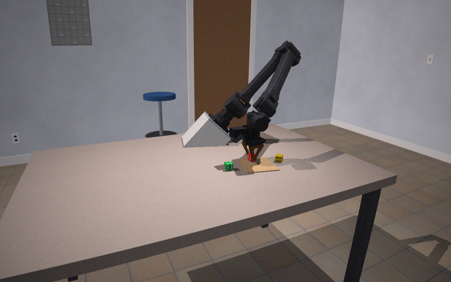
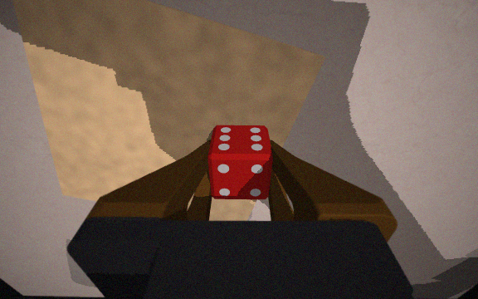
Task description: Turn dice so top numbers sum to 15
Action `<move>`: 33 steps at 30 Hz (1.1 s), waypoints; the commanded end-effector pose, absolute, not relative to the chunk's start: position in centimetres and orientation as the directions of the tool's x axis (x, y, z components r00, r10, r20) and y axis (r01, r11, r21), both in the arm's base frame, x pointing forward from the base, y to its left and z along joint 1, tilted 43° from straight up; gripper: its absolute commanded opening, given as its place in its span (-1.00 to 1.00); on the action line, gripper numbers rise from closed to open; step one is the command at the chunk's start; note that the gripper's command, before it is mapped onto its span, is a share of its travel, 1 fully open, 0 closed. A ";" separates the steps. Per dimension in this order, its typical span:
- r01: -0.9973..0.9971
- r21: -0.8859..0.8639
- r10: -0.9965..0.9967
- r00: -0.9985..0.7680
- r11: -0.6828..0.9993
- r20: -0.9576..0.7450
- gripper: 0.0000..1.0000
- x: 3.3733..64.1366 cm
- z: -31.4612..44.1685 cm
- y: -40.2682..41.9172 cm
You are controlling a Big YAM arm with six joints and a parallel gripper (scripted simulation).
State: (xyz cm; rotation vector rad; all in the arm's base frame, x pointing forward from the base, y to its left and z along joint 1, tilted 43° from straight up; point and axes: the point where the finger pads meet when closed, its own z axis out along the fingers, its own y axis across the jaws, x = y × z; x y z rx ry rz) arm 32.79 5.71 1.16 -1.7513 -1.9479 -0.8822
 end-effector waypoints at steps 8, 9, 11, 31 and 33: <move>0.978 0.206 0.747 -0.144 0.010 0.649 -0.49 34.2 1.5 5.2; 0.978 0.207 0.747 -0.145 0.010 0.649 -0.49 34.2 1.5 5.1; 0.978 0.207 0.747 -0.144 0.009 0.649 -0.49 34.2 1.5 5.1; 0.980 0.200 0.746 -0.138 0.007 0.651 -0.49 33.9 1.3 5.1; 0.980 0.200 0.746 -0.138 0.007 0.651 -0.49 33.9 1.3 5.1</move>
